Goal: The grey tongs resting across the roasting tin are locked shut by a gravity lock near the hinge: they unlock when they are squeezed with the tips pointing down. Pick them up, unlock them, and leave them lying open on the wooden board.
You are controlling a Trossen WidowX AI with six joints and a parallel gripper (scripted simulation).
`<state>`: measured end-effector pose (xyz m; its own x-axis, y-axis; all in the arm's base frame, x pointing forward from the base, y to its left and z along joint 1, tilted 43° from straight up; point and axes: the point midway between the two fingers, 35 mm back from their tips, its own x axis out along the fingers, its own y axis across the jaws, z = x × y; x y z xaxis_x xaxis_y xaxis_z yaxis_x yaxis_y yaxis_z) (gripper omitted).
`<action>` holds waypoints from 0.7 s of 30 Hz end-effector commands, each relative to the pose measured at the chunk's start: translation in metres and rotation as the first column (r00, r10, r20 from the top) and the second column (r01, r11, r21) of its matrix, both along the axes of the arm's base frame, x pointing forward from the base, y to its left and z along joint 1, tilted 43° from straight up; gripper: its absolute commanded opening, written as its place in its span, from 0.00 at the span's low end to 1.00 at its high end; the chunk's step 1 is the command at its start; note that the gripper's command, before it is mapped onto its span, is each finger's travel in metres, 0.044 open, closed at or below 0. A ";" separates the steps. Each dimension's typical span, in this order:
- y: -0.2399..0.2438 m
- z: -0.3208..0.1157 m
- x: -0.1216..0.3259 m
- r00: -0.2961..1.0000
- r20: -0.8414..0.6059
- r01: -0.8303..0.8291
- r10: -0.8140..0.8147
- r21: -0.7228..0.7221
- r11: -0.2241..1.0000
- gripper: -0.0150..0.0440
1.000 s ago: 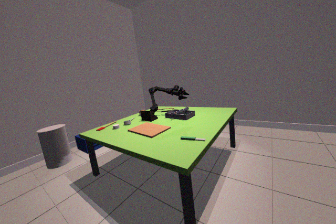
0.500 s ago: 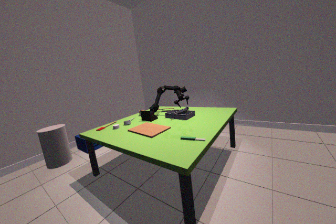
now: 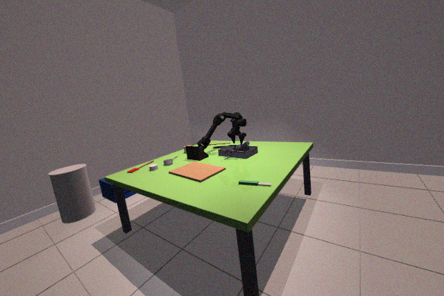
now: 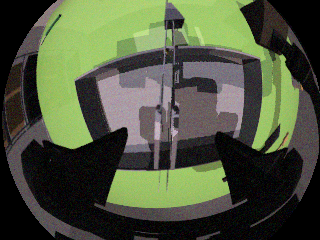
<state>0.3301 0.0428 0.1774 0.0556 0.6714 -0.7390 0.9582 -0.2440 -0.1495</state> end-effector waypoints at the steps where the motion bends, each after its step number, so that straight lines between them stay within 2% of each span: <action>1: 0.000 0.002 0.005 1.000 -0.011 0.010 -0.010 0.013 1.000 1.00; 21: 0.008 -0.009 0.013 1.000 -0.010 0.010 -0.010 0.012 1.000 1.00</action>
<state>0.3433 0.0462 0.1721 0.0559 0.6761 -0.7347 0.9547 -0.2515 -0.1589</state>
